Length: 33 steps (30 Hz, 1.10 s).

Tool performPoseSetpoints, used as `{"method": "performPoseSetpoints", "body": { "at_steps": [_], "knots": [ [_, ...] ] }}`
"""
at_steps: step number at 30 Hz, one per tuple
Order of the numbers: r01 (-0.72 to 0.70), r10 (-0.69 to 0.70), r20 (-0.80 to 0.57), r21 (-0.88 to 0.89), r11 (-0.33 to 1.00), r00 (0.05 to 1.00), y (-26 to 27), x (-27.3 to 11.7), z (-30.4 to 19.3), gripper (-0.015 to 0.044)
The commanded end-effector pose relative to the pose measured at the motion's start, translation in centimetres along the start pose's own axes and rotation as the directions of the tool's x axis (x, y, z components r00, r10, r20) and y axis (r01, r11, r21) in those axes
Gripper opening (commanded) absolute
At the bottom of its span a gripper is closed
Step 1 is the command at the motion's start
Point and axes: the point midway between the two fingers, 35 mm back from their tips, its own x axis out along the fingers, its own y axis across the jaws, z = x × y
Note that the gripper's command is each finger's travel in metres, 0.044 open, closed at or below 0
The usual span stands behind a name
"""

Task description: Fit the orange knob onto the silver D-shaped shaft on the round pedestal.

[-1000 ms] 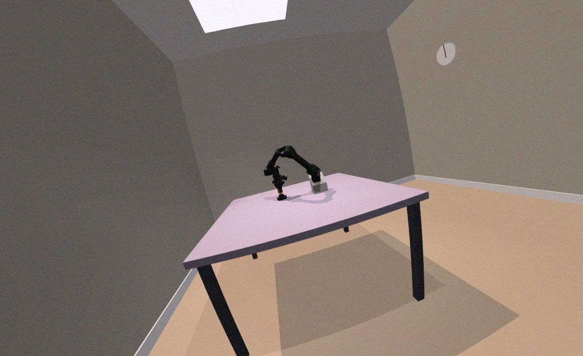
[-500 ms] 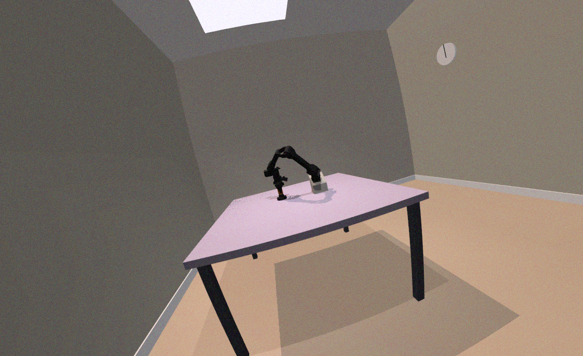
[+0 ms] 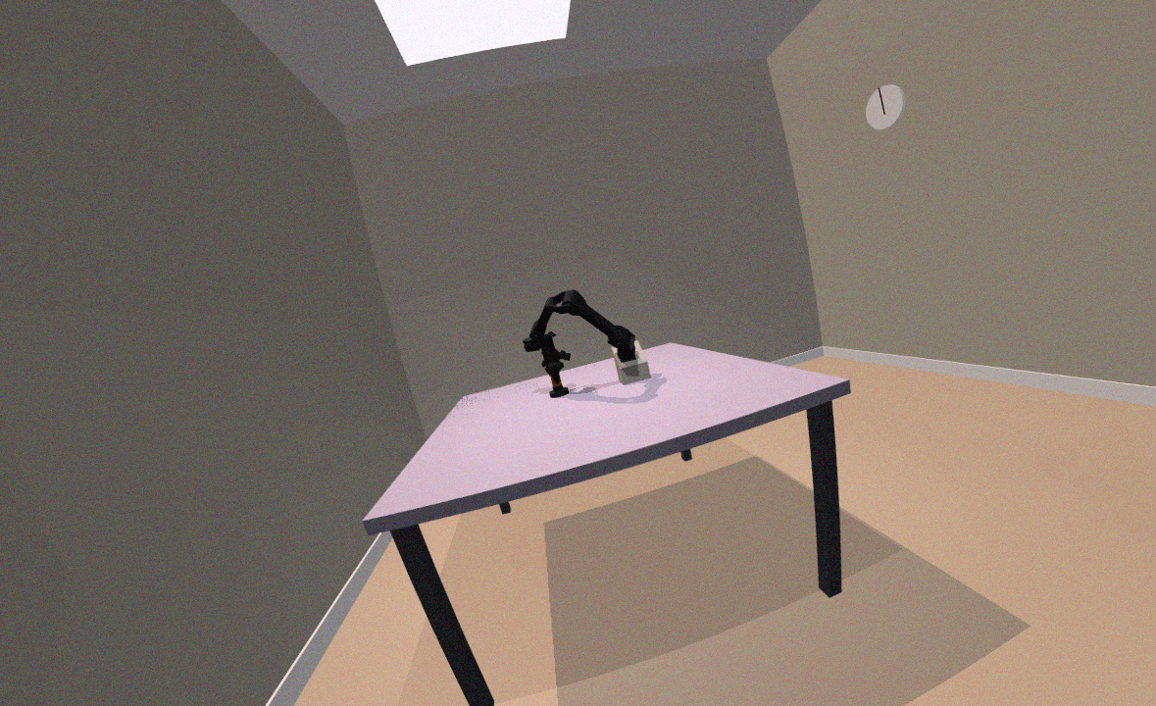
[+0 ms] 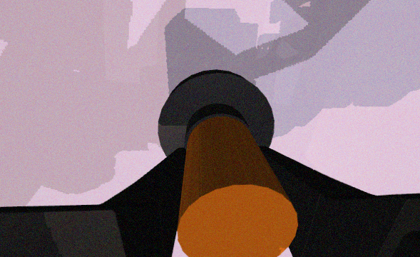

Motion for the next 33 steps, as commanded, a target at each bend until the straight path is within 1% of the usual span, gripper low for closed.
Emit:
{"method": "performPoseSetpoints", "body": {
  "at_steps": [1,15,23,25,29,30,33],
  "knots": [
    [-0.001,0.001,0.000,0.004,1.000,1.000,0.0,0.0,0.0,0.0079],
    [-0.001,0.001,0.000,0.004,1.000,1.000,0.0,0.0,0.0,0.0440],
    [-0.001,0.001,0.000,0.004,1.000,1.000,0.0,-0.3,-0.1,0.0440],
    [-0.004,0.004,0.000,0.004,1.000,1.000,0.2,-2.2,-0.2,0.0440],
    [-0.005,0.005,0.001,0.002,1.000,1.000,0.2,-8.6,-0.1,0.0440],
    [-0.005,0.005,0.001,0.002,1.000,1.000,0.1,-9.4,0.0,0.0440],
    [-0.005,0.005,0.001,0.002,1.000,1.000,0.3,-9.6,-0.1,0.0440]
  ]
}}
